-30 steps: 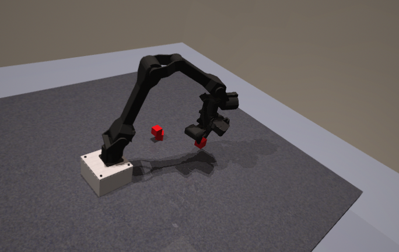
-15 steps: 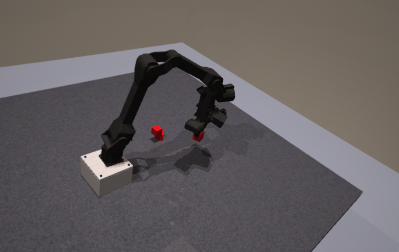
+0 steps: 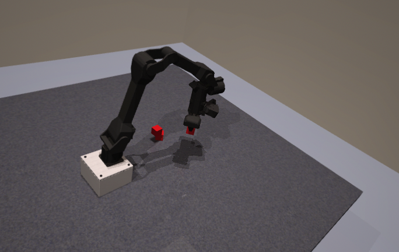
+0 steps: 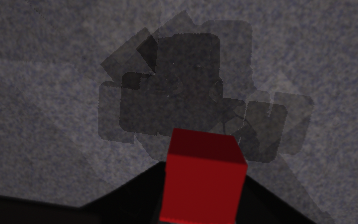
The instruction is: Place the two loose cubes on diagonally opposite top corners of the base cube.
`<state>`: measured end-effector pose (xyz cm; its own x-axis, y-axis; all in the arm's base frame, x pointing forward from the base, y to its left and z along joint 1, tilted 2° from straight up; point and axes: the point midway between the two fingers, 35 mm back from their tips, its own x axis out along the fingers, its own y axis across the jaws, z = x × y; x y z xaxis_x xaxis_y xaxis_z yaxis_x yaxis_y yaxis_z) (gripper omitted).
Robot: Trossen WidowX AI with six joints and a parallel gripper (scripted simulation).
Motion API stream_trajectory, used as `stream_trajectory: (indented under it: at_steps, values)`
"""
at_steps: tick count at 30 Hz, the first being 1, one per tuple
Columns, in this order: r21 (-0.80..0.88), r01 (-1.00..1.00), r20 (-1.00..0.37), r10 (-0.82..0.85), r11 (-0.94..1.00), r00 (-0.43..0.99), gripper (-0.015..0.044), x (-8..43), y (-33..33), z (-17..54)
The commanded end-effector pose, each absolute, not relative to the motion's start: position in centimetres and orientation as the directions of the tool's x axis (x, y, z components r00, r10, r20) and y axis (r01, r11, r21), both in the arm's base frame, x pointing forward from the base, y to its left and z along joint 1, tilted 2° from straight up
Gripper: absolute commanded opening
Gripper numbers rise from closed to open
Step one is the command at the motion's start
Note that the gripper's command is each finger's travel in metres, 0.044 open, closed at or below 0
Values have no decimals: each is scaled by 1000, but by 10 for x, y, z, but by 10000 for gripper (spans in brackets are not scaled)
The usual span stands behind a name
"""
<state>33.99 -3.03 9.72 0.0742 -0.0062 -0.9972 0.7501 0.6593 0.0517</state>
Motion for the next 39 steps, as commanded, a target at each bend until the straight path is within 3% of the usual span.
stream_trajectory:
  at_steps: [1,20,39]
  values:
    - [40,684,-998,-7,728,66,105,337,-18,94]
    - [19,305,-998,-1,952,66,105,327,43,89]
    - [-3,-130,-998,5,991,65,105,307,99,85]
